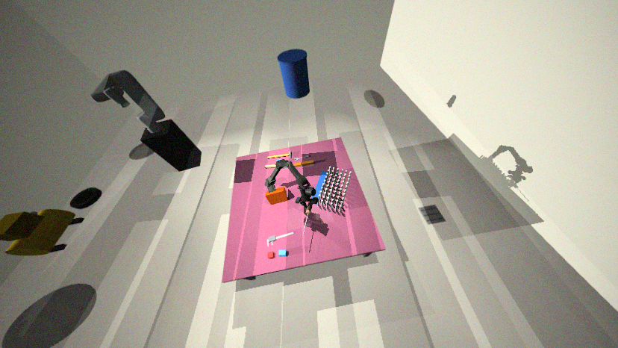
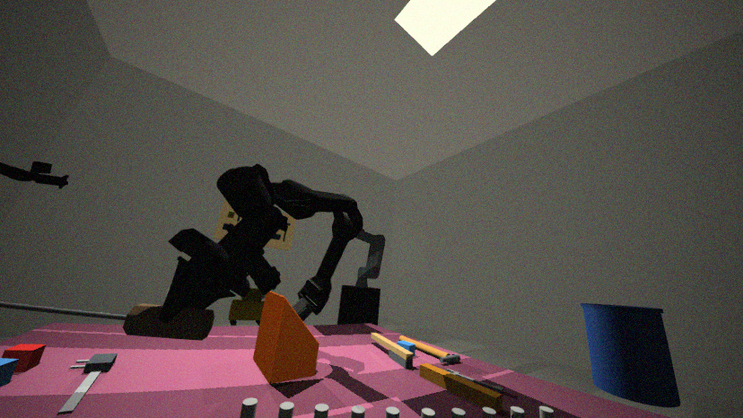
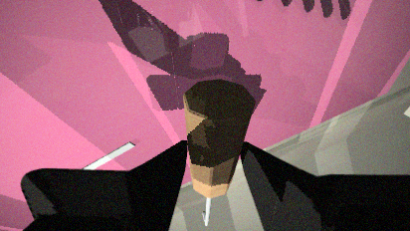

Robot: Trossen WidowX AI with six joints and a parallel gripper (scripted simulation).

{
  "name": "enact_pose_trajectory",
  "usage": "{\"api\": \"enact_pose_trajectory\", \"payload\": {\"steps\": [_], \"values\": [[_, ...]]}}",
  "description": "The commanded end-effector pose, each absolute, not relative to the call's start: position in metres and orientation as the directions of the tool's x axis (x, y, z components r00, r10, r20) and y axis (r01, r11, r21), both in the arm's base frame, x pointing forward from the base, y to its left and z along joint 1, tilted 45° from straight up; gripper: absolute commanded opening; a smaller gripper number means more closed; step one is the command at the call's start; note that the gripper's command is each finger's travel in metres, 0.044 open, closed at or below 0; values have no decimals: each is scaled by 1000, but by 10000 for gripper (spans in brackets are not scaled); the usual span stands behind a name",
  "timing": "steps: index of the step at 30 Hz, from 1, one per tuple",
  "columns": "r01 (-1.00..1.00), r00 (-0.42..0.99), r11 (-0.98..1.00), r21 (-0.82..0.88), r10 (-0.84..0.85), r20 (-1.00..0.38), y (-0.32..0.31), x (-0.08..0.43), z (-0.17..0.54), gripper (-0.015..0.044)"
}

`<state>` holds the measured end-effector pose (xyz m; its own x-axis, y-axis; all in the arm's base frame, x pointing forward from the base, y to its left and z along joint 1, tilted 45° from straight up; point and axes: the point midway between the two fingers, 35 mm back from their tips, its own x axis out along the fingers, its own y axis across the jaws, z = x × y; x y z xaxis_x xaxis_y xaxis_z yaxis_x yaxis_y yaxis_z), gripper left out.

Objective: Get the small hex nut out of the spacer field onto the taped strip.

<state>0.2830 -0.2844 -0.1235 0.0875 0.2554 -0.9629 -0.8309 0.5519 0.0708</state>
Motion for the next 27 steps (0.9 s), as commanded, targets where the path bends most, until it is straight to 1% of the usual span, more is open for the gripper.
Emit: {"api": "enact_pose_trajectory", "payload": {"steps": [1,27], "values": [[-826,85,559,72,249,-965,-283,283,-127,0],[-826,86,559,71,249,-965,-261,290,-155,0]]}}
